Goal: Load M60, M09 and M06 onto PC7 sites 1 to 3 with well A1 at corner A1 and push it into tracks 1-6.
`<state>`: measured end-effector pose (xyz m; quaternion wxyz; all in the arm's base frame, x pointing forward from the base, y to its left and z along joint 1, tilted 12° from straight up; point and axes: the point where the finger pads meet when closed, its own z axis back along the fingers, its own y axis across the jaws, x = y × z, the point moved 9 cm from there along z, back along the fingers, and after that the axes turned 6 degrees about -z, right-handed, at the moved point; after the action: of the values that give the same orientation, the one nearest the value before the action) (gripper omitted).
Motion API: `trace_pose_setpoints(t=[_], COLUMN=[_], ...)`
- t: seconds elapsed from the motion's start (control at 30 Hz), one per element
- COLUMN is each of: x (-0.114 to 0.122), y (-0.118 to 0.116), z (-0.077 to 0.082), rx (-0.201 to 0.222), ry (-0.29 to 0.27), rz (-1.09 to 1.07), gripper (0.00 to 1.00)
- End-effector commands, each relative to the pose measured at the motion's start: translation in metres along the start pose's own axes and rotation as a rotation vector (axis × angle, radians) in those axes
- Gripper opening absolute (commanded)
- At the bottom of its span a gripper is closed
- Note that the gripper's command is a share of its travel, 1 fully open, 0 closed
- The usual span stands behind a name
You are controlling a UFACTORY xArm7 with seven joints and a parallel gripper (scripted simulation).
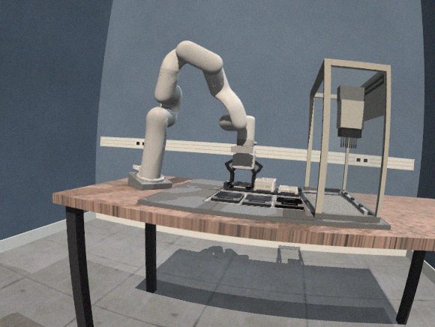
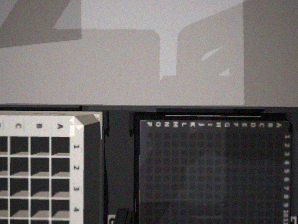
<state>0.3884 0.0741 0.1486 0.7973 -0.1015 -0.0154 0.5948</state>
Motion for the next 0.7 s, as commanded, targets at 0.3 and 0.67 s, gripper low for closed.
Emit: trace_pose_setpoints(t=[0.3,0.67], x=[0.0,0.0], y=[-0.001,-0.001], z=[0.019,0.037], rx=[-0.003,-0.003], ry=[-0.002,-0.002], rz=[0.0,0.0], gripper=[1.0,1.0])
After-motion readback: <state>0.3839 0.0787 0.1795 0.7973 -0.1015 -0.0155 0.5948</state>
